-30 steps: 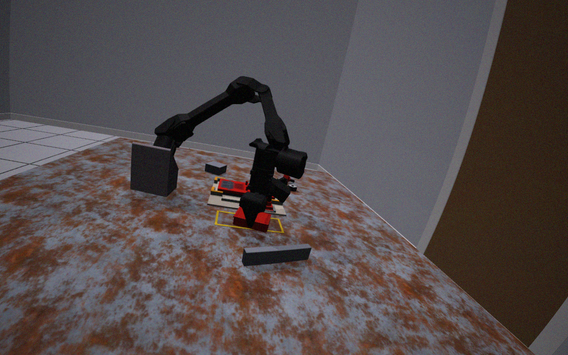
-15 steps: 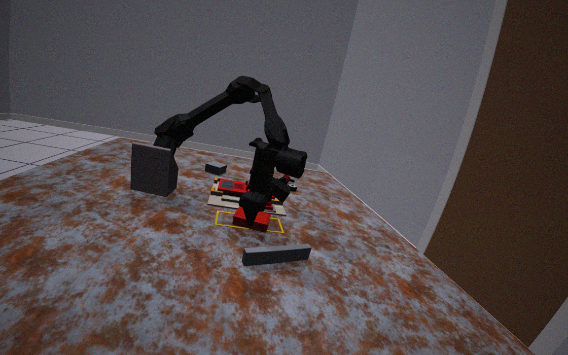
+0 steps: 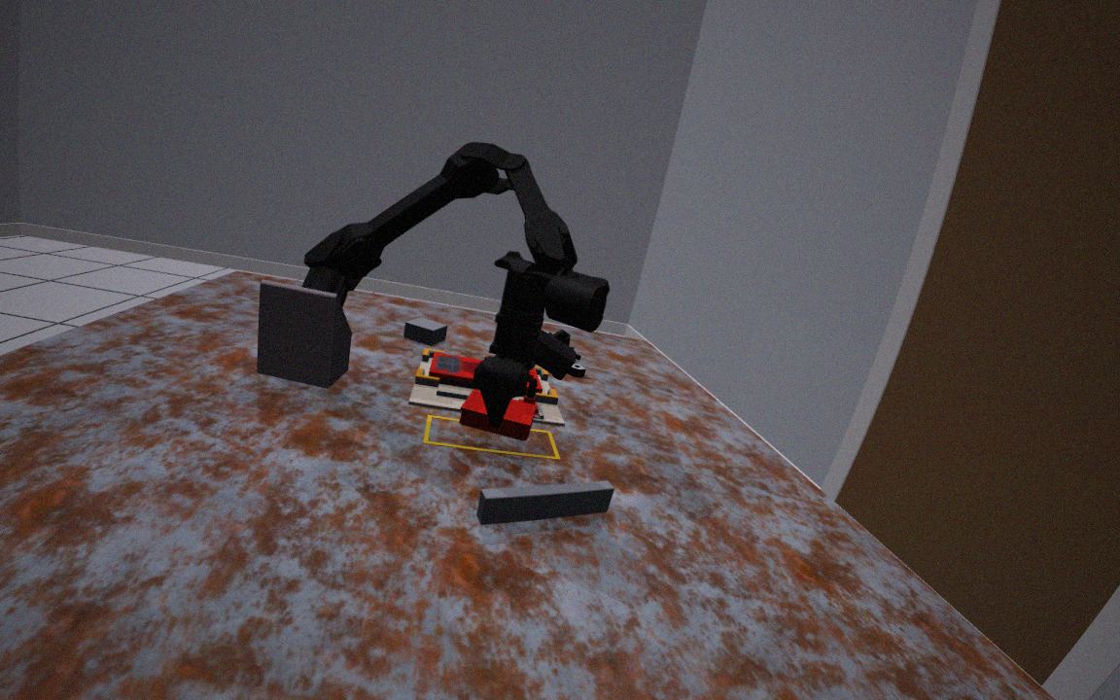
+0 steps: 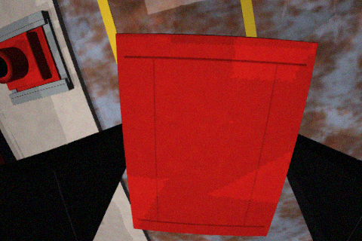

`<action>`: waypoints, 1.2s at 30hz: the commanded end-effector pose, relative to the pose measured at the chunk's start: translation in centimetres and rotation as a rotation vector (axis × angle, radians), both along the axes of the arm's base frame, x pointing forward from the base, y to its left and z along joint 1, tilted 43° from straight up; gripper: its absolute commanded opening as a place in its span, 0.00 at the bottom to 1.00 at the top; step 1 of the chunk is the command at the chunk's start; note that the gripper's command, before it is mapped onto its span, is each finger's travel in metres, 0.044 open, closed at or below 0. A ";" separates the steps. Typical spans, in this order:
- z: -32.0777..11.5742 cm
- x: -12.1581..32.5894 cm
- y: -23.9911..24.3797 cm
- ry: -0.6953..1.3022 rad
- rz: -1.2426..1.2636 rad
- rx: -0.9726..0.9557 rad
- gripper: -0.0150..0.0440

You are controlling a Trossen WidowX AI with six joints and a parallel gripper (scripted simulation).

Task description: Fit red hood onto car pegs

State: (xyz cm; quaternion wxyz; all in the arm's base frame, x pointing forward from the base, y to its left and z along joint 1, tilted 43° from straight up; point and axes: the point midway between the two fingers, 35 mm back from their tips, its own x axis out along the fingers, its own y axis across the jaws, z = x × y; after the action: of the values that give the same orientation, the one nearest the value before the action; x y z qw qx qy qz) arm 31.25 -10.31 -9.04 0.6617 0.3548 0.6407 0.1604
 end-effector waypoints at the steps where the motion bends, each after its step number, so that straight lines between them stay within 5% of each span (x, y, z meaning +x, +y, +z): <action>1: 0.9 0.1 -1.0 -0.008 0.002 -0.010 0.25; 25: 5.0 -0.6 -4.8 -0.007 0.002 -0.012 0.25; 36: 7.6 0.7 -2.1 -0.028 0.028 -0.021 0.25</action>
State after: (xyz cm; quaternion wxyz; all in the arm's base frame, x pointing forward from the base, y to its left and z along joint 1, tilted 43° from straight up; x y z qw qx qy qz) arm 31.69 -13.55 -2.29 0.6730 0.3381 0.6373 0.1629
